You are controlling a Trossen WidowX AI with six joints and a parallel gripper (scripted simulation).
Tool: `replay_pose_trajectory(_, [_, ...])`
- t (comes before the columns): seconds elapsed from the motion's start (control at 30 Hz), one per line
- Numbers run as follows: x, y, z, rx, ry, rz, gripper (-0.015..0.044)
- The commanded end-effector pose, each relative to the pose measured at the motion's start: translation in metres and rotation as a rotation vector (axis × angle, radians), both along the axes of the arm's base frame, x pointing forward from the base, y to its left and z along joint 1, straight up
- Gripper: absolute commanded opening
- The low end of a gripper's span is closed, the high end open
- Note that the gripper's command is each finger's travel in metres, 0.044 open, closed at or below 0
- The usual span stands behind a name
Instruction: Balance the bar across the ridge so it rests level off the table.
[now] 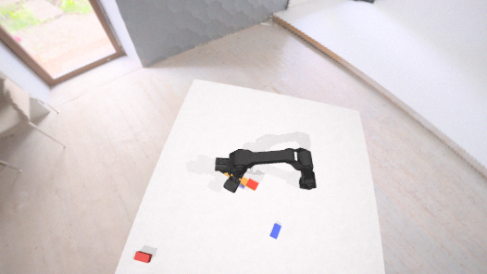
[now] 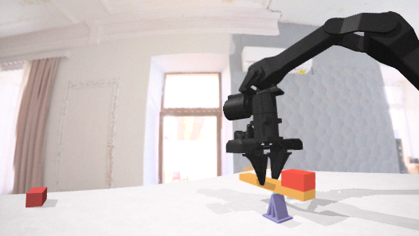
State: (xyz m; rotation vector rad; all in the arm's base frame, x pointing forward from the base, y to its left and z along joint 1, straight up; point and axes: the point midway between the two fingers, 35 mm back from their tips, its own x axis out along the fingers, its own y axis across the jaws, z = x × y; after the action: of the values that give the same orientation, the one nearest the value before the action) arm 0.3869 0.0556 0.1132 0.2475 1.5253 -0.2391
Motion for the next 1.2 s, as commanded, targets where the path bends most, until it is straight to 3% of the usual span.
replay_pose_trajectory(0.0, [0.0002,0.0008,-0.0003,0.004,-0.001,0.002,0.0000])
replay_pose_trajectory(1.17, [0.0001,0.0009,-0.0032,0.004,-0.001,0.002,0.0000])
